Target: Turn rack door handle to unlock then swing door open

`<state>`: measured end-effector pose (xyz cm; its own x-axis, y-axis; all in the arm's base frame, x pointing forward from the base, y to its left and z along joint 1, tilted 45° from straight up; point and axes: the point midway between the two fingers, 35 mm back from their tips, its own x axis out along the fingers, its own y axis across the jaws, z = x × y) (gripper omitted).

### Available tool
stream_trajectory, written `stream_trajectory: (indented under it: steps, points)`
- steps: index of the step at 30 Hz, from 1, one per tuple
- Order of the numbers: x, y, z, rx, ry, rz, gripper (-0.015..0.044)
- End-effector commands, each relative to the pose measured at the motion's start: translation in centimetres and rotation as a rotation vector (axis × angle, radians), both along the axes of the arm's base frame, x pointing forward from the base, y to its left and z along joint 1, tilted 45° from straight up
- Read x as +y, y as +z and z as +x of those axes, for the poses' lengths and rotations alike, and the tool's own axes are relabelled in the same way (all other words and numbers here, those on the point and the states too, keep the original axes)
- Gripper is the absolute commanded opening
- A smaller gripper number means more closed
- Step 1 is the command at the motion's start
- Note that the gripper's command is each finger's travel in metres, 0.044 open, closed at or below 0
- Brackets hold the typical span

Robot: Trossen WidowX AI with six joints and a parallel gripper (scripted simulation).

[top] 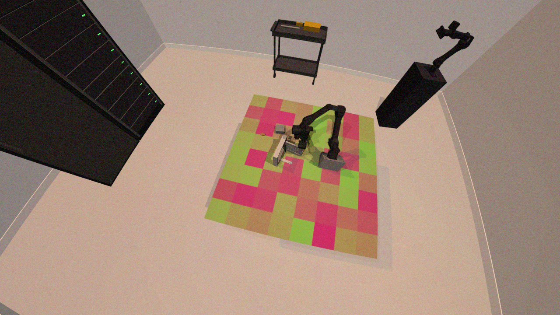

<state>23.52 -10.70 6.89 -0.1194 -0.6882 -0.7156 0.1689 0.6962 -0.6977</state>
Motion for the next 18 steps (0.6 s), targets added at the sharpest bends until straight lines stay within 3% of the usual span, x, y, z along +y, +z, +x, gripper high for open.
stream_trajectory:
  steps: [1,13,18]
  points:
    - [-0.55,0.49,0.06,0.033,0.034,-0.001,0.0011]
    - [-0.57,0.51,0.06,0.034,0.035,0.0,0.0011]
    - [-0.57,0.51,0.06,0.034,0.035,0.0,0.0142]
